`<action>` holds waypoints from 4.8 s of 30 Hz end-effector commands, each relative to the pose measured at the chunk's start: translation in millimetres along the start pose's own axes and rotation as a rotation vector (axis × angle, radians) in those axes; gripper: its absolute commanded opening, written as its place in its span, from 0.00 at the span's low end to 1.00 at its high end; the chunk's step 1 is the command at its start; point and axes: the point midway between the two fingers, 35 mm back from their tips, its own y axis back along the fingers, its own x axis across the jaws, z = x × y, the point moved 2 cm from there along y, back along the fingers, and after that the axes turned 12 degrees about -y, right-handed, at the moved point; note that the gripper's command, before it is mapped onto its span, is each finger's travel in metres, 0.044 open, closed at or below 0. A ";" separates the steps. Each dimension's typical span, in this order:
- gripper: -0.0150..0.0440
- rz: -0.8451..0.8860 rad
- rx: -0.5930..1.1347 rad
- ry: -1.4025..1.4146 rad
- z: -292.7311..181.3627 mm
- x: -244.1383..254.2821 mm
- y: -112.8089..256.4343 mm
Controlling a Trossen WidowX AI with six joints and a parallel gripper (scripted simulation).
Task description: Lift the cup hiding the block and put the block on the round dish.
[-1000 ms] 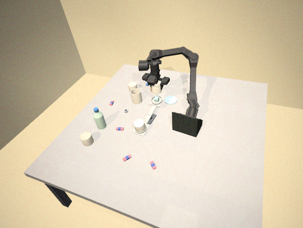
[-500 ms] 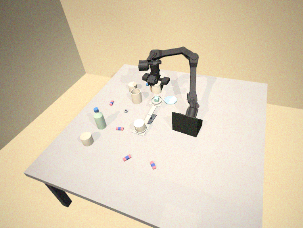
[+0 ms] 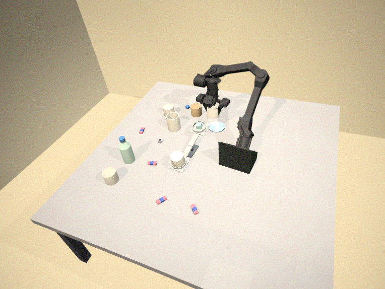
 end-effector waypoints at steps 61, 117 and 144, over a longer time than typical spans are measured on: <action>0.79 -0.028 0.080 0.002 -99.5 87.1 -91.8; 0.69 -0.057 -0.057 -1.188 -24.8 11.4 -22.9; 0.69 -0.019 -0.053 -2.097 42.5 -15.5 -8.8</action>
